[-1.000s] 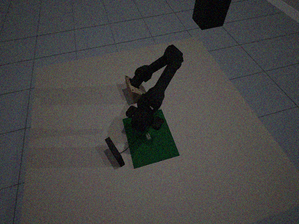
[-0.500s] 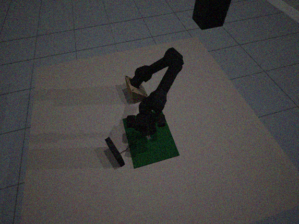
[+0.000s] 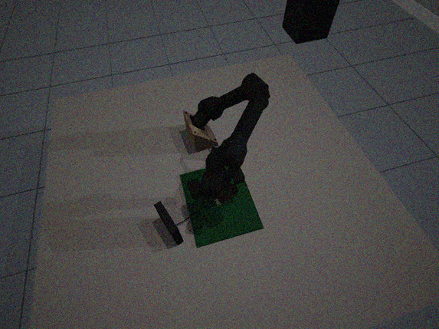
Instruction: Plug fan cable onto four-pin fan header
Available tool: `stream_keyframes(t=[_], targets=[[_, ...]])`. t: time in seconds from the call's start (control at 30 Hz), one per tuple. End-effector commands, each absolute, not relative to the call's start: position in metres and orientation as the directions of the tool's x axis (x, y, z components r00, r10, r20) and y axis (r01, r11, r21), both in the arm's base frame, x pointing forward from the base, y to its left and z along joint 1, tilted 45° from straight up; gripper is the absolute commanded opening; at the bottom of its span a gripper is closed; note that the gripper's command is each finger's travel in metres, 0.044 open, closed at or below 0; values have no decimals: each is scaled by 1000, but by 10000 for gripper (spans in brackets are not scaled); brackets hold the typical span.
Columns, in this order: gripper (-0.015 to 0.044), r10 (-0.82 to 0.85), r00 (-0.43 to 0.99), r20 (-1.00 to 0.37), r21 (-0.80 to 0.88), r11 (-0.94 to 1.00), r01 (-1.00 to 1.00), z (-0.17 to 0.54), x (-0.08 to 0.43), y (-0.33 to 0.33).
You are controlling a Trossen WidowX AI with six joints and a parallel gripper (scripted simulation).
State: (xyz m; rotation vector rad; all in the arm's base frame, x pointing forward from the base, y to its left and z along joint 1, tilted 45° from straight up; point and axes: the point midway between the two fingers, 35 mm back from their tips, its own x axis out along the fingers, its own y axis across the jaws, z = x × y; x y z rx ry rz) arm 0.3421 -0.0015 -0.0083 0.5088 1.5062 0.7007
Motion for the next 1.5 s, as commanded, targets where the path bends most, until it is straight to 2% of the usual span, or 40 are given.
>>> stream_keyframes(t=[0.0, 1.47], targets=[[0, 697, -65, -714, 699, 705, -118, -8, 343, 0], [0, 698, -64, -714, 700, 706, -111, -15, 351, 10]])
